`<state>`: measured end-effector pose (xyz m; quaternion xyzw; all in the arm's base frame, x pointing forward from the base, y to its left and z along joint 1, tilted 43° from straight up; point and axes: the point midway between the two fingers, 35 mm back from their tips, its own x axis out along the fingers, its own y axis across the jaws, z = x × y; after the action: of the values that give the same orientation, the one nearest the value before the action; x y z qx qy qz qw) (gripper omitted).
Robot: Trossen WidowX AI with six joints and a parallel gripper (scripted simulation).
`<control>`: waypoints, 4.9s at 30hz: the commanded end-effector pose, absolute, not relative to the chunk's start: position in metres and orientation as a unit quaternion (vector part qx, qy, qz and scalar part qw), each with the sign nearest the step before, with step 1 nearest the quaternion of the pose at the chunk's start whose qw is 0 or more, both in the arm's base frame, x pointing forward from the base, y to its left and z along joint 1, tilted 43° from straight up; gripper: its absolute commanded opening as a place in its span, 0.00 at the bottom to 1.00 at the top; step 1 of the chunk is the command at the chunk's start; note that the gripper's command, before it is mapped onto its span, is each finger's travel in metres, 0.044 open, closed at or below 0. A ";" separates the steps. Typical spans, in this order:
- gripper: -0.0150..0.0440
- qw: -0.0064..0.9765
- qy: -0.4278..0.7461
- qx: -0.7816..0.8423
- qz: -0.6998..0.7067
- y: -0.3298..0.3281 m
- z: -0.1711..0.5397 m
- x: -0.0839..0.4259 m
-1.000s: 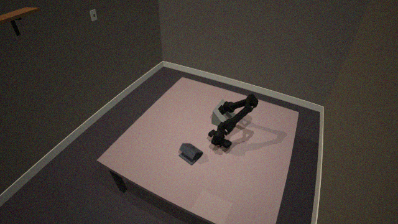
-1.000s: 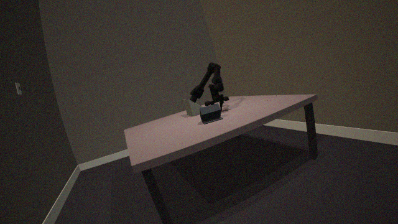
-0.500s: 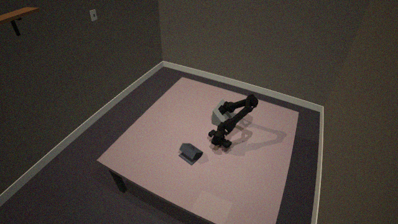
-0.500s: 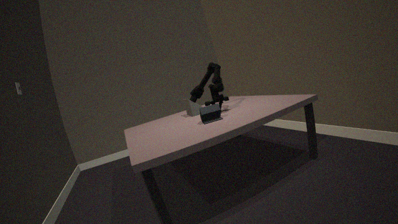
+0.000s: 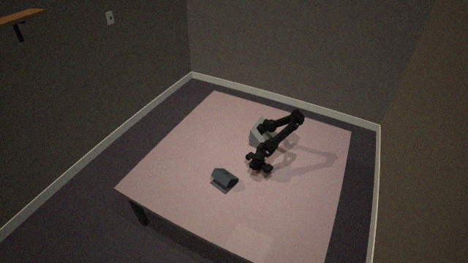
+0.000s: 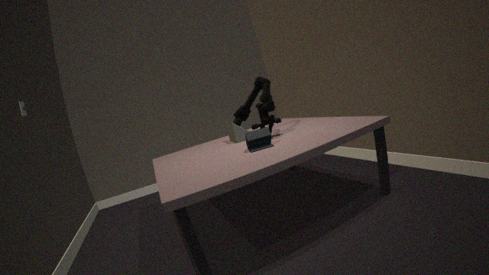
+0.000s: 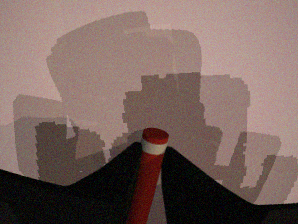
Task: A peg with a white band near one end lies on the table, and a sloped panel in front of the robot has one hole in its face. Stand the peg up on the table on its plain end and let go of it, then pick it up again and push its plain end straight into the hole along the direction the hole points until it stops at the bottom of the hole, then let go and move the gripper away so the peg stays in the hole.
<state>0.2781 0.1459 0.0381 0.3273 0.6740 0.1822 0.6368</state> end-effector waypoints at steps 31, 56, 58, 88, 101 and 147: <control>0.34 0.728 0.574 0.351 0.129 0.135 0.052 0.264; 0.34 0.786 0.492 0.363 0.089 0.131 0.062 0.251; 0.34 0.790 0.486 0.364 0.086 0.130 0.062 0.250; 0.34 0.846 0.379 0.373 0.038 0.128 0.071 0.232; 0.34 0.866 0.331 0.375 0.016 0.128 0.074 0.224; 0.34 0.913 0.155 0.372 -0.060 0.134 0.076 0.193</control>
<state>0.1950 0.1329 0.0746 0.3687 0.1703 -0.0544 0.9122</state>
